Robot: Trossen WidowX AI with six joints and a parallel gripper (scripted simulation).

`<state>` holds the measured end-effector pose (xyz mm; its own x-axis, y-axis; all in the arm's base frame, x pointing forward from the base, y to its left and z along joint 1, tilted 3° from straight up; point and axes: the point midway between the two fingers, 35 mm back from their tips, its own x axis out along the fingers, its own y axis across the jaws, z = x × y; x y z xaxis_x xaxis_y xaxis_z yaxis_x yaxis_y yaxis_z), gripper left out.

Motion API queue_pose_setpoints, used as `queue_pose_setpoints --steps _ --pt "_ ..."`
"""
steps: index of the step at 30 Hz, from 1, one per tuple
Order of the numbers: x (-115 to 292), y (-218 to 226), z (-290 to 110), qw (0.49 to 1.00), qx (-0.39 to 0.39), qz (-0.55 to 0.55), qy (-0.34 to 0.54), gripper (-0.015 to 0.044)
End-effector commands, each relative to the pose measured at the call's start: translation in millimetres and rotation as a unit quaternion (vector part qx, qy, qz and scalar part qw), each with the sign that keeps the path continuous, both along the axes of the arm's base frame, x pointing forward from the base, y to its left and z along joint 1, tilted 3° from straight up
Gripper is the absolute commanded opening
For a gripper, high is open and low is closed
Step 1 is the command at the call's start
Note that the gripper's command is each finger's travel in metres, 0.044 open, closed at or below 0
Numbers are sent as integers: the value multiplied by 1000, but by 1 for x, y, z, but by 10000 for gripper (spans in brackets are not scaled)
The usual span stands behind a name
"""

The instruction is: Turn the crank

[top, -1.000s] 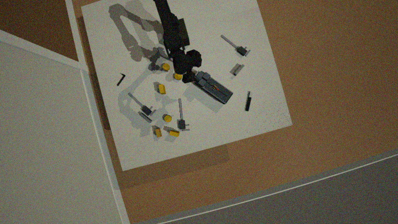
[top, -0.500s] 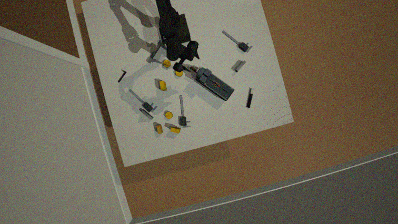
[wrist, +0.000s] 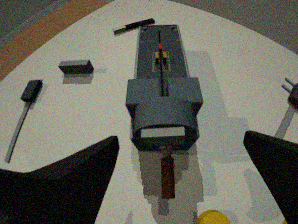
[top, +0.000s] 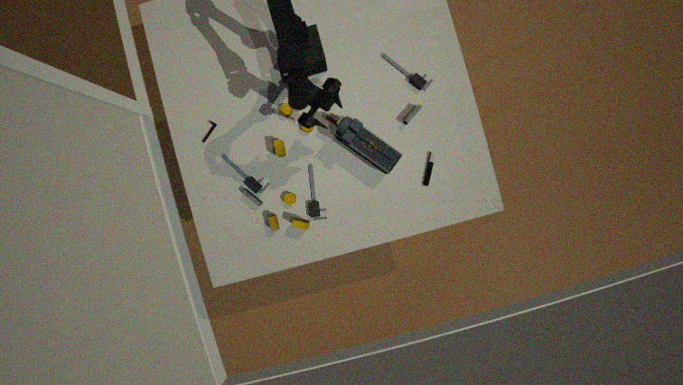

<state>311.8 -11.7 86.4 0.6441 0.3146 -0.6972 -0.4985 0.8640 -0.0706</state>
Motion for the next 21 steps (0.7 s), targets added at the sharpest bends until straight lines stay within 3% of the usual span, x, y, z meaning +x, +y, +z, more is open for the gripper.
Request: queue_pose_setpoints --steps 1,8,21 --pt "0 0 -21 1000 5 0 4 440" --pt "-5 0 -56 1000 5 0 4 440" --pt "-3 -1 -74 1000 5 0 4 440"
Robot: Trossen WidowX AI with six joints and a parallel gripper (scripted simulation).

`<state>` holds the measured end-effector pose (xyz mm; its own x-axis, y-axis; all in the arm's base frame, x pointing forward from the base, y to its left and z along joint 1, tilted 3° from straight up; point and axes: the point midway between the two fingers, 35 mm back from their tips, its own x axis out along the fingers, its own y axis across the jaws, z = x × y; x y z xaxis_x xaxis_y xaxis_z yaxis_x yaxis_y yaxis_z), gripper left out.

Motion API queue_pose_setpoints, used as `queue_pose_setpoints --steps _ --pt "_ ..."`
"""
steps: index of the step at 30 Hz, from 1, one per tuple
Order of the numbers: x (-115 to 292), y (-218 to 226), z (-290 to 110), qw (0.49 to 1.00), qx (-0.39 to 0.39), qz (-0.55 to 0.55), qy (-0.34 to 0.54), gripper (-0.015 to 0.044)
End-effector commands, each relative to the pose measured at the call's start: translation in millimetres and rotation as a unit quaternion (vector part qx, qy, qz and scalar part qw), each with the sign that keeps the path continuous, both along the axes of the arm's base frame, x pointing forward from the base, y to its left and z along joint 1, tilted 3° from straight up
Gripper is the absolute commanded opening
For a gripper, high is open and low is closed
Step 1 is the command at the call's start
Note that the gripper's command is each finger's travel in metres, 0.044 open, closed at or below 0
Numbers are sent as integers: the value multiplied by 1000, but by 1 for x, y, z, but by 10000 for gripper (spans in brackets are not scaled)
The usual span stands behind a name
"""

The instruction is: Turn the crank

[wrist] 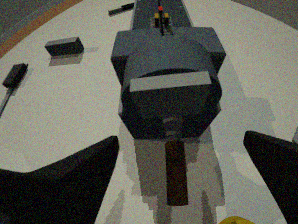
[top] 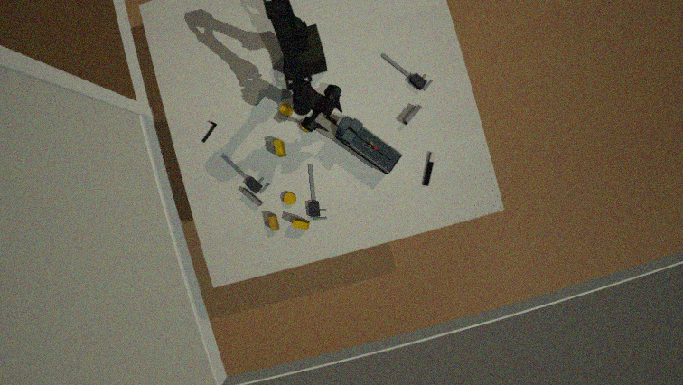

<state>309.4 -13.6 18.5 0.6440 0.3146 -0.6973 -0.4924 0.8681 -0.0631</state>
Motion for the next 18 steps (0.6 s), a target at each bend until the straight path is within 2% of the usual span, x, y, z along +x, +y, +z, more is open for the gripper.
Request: queue_pose_setpoints --steps 1,18 --pt "-1 1 -8 1000 1 4 3 440" --pt "0 0 -35 1000 2 4 3 440"
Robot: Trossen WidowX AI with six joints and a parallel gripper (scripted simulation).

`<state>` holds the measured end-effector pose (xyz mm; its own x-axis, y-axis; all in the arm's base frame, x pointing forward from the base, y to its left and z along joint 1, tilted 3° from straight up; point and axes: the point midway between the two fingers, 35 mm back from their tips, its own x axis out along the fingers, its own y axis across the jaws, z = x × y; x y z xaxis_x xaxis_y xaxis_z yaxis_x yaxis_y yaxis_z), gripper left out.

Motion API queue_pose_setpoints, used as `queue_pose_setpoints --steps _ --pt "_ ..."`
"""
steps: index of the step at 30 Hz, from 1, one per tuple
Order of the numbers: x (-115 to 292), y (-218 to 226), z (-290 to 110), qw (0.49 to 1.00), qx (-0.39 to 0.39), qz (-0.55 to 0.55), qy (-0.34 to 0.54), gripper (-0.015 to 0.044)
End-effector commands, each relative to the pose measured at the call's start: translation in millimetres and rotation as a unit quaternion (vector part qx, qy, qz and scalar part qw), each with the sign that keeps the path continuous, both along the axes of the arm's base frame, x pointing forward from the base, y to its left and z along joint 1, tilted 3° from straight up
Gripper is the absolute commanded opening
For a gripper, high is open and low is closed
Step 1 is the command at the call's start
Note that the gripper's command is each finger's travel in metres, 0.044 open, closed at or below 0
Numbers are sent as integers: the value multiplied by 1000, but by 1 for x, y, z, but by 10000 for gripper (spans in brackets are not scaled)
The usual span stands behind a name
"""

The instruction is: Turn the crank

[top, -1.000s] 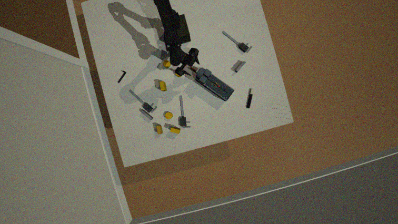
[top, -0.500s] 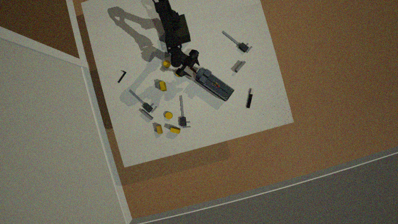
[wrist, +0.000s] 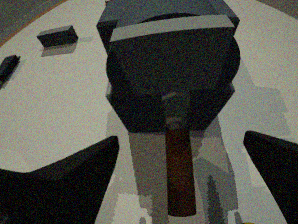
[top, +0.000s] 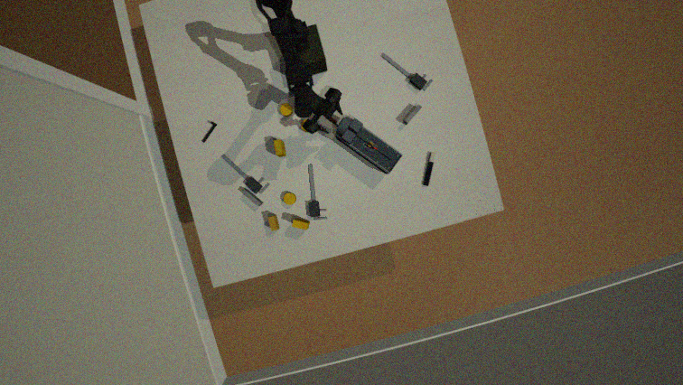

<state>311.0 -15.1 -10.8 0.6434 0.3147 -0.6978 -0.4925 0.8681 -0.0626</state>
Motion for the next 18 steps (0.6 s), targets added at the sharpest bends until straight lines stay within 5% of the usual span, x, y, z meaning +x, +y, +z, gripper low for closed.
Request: queue_pose_setpoints --steps 1,12,18 --pt "-2 1 -8 1000 1 4 2 440" --pt "-4 1 -22 1000 2 4 3 440" --pt "-4 1 -22 1000 2 4 3 282"
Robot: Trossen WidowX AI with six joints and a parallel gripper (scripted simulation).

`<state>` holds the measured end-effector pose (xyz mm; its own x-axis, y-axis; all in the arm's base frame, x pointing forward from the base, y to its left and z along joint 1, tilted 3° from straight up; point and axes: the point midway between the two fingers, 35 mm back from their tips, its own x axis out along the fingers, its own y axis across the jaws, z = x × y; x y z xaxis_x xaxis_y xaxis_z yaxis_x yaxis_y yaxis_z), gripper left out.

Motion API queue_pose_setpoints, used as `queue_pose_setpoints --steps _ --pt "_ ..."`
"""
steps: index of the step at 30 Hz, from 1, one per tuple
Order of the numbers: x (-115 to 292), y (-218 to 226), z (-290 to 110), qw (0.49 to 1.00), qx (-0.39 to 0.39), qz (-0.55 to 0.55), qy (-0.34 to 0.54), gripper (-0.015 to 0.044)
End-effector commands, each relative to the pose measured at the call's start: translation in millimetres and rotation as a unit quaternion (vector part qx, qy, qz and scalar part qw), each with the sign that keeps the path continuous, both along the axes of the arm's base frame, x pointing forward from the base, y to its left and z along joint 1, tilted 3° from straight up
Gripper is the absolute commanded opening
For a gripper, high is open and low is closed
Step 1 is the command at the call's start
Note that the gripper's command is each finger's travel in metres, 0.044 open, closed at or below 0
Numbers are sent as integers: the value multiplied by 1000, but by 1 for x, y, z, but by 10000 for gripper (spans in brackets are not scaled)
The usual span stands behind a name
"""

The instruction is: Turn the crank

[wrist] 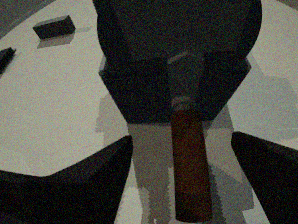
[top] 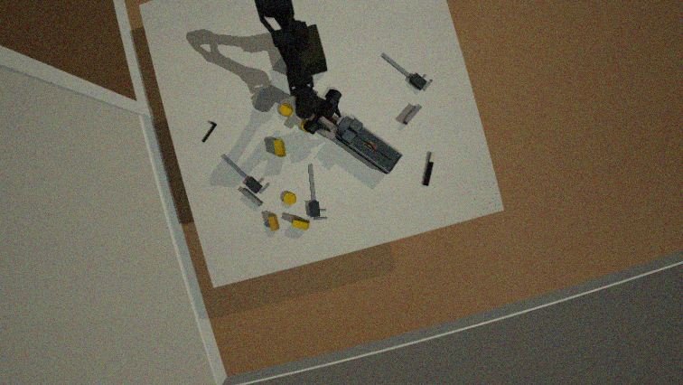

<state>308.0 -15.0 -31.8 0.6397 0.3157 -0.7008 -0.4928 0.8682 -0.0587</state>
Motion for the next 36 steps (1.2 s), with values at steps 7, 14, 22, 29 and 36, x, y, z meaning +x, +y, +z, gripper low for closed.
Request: queue_pose_setpoints --steps 7,14,22,29,36 --pt "-1 1 -1 1000 1 4 0 99" --pt "-1 1 -1 1000 1 4 0 0" --pt "-2 2 -2 1000 1 4 0 0" --pt "-6 9 -3 1000 1 4 0 0" --pt "-7 11 -3 1000 1 4 0 0"
